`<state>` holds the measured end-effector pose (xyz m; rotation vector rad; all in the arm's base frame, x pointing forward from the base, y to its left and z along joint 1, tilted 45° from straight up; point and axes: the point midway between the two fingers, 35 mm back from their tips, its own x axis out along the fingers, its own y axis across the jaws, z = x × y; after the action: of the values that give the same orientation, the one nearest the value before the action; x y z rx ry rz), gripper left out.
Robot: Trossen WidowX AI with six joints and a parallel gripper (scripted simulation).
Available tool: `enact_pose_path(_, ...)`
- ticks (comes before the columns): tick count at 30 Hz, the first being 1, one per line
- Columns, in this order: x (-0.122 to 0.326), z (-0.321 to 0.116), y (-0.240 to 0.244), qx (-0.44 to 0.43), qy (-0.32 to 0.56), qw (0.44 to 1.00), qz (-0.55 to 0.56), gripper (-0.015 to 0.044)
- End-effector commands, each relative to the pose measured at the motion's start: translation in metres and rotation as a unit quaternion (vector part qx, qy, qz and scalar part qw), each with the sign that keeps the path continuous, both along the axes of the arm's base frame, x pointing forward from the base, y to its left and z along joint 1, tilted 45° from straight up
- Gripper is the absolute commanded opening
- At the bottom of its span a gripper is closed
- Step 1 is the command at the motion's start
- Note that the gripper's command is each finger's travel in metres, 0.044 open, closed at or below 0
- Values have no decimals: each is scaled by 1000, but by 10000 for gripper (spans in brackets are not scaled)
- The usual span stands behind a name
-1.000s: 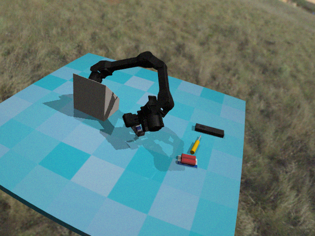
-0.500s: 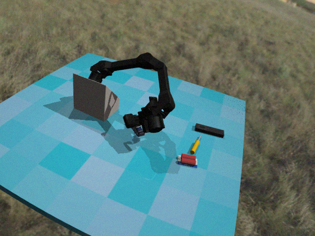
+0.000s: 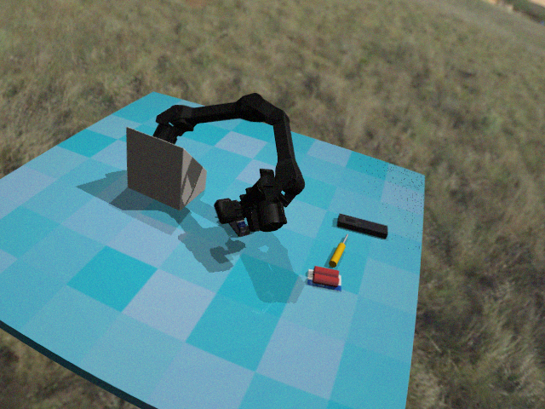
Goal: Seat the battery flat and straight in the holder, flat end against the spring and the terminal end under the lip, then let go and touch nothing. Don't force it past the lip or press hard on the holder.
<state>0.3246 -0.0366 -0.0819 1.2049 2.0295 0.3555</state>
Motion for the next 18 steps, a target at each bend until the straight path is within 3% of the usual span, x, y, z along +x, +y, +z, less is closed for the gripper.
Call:
enact_pose_path(1,5,-2,-2,-6,-8,1000,-1,84)
enact_pose_path(18,4,-5,-1,-35,-23,999,-14,84)
